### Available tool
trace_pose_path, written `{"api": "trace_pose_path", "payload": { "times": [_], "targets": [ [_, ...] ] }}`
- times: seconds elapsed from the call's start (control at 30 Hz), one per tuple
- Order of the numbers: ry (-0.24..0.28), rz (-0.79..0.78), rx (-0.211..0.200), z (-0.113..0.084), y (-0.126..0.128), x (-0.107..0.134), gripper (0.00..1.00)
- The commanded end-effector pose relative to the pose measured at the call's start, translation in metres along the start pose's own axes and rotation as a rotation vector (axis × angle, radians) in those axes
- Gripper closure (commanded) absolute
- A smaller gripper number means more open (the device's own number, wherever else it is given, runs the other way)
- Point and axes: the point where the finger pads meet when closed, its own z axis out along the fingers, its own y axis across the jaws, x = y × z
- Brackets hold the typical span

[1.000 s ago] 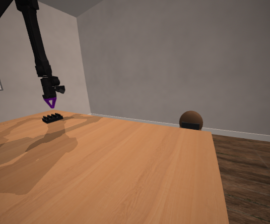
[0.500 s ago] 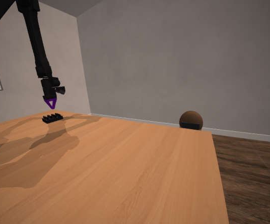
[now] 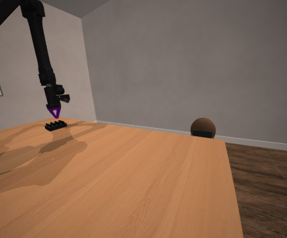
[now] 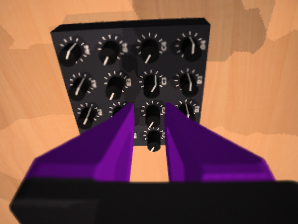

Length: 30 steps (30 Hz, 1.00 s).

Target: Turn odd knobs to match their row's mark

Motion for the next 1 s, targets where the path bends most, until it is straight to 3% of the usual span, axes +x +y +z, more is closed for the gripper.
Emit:
{"api": "trace_pose_path", "payload": {
  "times": [0.0, 0.97],
  "targets": [
    [-0.012, -0.001, -0.007, 0.007, 0.0, -0.009, 0.81],
    [-0.002, -0.001, 0.0, 0.023, -0.003, -0.004, 0.81]
  ]
}}
